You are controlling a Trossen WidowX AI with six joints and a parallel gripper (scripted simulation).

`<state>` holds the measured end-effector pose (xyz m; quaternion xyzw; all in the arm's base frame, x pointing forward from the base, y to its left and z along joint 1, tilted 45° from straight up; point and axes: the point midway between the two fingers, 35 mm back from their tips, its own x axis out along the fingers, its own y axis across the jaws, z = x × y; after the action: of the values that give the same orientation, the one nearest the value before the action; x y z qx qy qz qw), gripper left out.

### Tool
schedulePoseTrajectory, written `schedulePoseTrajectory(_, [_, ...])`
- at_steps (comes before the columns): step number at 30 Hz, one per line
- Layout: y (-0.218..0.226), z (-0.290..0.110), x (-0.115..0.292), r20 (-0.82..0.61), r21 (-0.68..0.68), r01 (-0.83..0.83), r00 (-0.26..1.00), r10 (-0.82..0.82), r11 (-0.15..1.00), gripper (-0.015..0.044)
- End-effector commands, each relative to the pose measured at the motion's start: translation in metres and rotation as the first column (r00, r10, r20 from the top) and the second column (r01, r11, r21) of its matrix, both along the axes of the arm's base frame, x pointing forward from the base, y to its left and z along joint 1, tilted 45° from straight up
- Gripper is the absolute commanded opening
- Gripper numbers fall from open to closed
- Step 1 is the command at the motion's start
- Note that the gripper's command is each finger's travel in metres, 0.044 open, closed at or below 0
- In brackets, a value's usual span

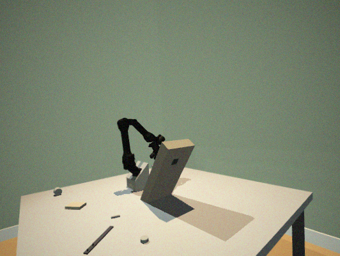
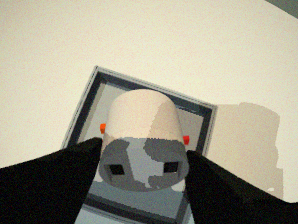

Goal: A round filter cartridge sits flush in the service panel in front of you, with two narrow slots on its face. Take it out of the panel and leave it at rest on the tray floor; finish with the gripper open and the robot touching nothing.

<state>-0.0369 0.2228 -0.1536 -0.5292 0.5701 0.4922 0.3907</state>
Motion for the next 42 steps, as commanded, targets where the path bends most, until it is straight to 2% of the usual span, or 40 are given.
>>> schedulePoseTrajectory(1, [-0.01, -0.012, -0.003, -0.007, -0.004, -0.008, 1.0, 0.008, 1.0, 0.0])
schedulePoseTrajectory(11, [-0.046, -0.048, -0.007, -0.007, -0.005, -0.008, 1.0, 0.008, 1.0, 0.0])
schedulePoseTrajectory(16, [-0.052, -0.052, -0.007, -0.008, -0.005, -0.008, 1.0, 0.008, 1.0, 0.0])
schedulePoseTrajectory(33, [-0.051, -0.049, -0.006, -0.005, -0.014, -0.014, 1.0, 0.014, 1.0, 0.044])
schedulePoseTrajectory(37, [-0.044, -0.044, -0.006, -0.005, -0.014, -0.014, 1.0, 0.014, 1.0, 0.044])
schedulePoseTrajectory(42, [-0.004, 0.0, -0.001, -0.004, -0.014, -0.014, 1.0, 0.014, 1.0, 0.044])
